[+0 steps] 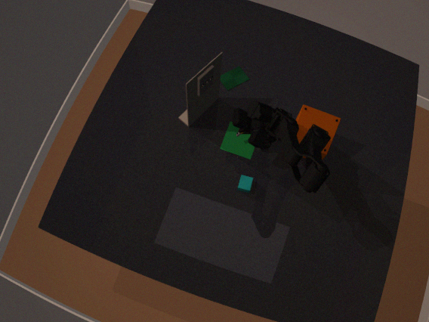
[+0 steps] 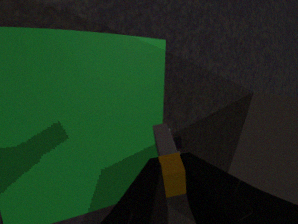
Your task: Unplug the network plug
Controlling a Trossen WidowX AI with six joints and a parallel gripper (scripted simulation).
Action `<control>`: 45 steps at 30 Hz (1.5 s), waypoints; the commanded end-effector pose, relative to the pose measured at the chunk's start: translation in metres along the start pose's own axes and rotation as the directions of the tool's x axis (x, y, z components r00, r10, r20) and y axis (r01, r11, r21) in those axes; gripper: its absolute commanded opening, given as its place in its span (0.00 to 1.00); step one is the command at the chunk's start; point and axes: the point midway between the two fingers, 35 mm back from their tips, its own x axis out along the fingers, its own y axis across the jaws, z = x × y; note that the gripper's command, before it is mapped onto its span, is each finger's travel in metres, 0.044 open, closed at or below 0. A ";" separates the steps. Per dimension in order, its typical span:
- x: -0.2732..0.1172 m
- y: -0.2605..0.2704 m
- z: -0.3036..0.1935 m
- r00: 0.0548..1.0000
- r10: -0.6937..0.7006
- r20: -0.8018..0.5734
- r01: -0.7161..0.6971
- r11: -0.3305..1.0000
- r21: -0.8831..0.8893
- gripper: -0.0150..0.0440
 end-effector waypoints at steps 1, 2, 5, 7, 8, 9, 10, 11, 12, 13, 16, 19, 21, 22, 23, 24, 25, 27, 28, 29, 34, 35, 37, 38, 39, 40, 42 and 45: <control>0.003 0.002 -0.001 1.000 0.002 -0.004 -0.002 1.000 0.005 0.25; 0.003 0.002 -0.002 1.000 0.003 -0.005 -0.002 1.000 0.005 0.25; 0.005 0.004 -0.002 1.000 0.003 -0.005 -0.003 1.000 0.005 0.25; 0.006 0.004 -0.002 1.000 0.003 -0.005 -0.003 1.000 0.005 0.25; 0.007 0.005 -0.002 1.000 0.004 -0.005 -0.004 1.000 0.005 0.25; 0.008 0.005 -0.002 1.000 0.004 -0.006 -0.004 1.000 0.005 0.25; 0.008 0.005 -0.002 1.000 0.004 -0.006 -0.004 1.000 0.005 0.25; 0.009 0.006 -0.002 1.000 0.004 -0.006 -0.004 1.000 0.005 0.25; 0.009 0.006 -0.002 1.000 0.004 -0.006 -0.004 1.000 0.005 0.25; 0.010 0.006 -0.002 1.000 0.004 -0.006 -0.004 1.000 0.005 0.25; 0.012 0.008 -0.002 1.000 0.005 -0.006 -0.005 1.000 0.005 0.25; 0.013 0.009 -0.002 1.000 0.005 -0.007 -0.005 1.000 0.005 0.25; 0.015 0.009 -0.002 1.000 0.005 -0.007 -0.005 1.000 0.005 0.25; 0.015 0.010 -0.002 1.000 0.005 -0.007 -0.005 1.000 0.005 0.25; 0.016 0.010 -0.002 1.000 0.005 -0.007 -0.005 1.000 0.005 0.25; 0.016 0.011 -0.002 1.000 0.005 -0.007 -0.005 1.000 0.005 0.25; 0.017 0.011 -0.002 1.000 0.005 -0.007 -0.005 1.000 0.005 0.25; 0.018 0.012 -0.002 1.000 0.005 -0.007 -0.005 1.000 0.005 0.25; 0.018 0.012 -0.002 1.000 0.005 -0.007 -0.005 1.000 0.005 0.25; 0.019 0.013 -0.002 1.000 0.005 -0.007 -0.005 1.000 0.005 0.25; 0.021 0.015 -0.002 1.000 0.005 -0.007 -0.005 1.000 0.005 0.25; 0.022 0.015 -0.002 1.000 0.005 -0.007 -0.005 1.000 0.005 0.25; 0.023 0.016 -0.002 1.000 0.005 -0.007 -0.005 1.000 0.005 0.25; 0.023 0.016 -0.002 1.000 0.005 -0.007 -0.005 1.000 0.005 0.25; 0.024 0.017 -0.002 1.000 0.004 -0.006 -0.004 1.000 0.005 0.25; 0.024 0.017 -0.002 1.000 0.004 -0.006 -0.004 1.000 0.005 0.25; 0.025 0.018 -0.002 1.000 0.004 -0.006 -0.004 1.000 0.005 0.25; 0.027 0.019 -0.001 1.000 0.004 -0.006 -0.004 1.000 0.006 0.25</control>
